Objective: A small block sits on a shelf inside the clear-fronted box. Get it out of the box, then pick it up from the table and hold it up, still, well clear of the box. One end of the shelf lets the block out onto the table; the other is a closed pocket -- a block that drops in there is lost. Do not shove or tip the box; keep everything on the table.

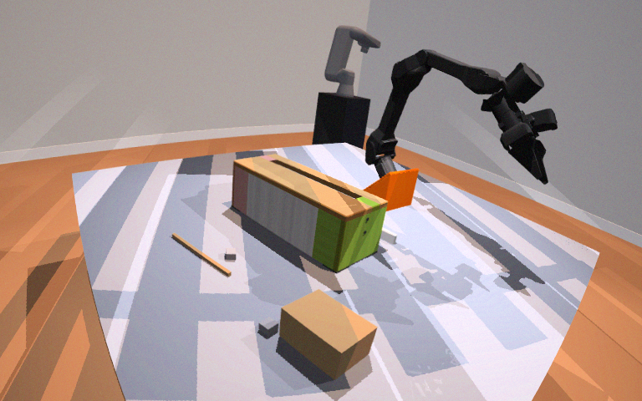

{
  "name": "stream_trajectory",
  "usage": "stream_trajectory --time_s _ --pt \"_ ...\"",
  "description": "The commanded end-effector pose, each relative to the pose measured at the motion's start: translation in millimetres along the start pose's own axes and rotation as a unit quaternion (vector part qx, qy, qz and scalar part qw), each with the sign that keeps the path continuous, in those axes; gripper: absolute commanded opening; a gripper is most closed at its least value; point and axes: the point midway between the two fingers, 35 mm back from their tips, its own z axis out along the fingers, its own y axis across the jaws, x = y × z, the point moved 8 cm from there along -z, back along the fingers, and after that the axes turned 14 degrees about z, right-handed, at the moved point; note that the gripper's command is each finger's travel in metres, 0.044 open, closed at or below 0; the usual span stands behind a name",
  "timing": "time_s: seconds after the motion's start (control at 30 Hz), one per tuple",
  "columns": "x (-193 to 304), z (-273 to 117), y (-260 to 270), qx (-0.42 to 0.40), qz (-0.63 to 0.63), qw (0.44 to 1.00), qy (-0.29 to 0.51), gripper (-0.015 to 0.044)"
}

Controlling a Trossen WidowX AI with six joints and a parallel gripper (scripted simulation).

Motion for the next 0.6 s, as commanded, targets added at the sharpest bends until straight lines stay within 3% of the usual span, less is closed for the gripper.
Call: stream_trajectory --time_s 0.0,0.27,0.57 --pt "22.2 -28.3 -57.1 0.023 0.186 0.982 0.035 0.0400" --pt "66.0 -75.1 -133.4 0.065 0.450 0.888 0.068 0.0400" --pt "135.6 -130.8 -200.0 0.123 0.705 0.693 0.090 0.0400"
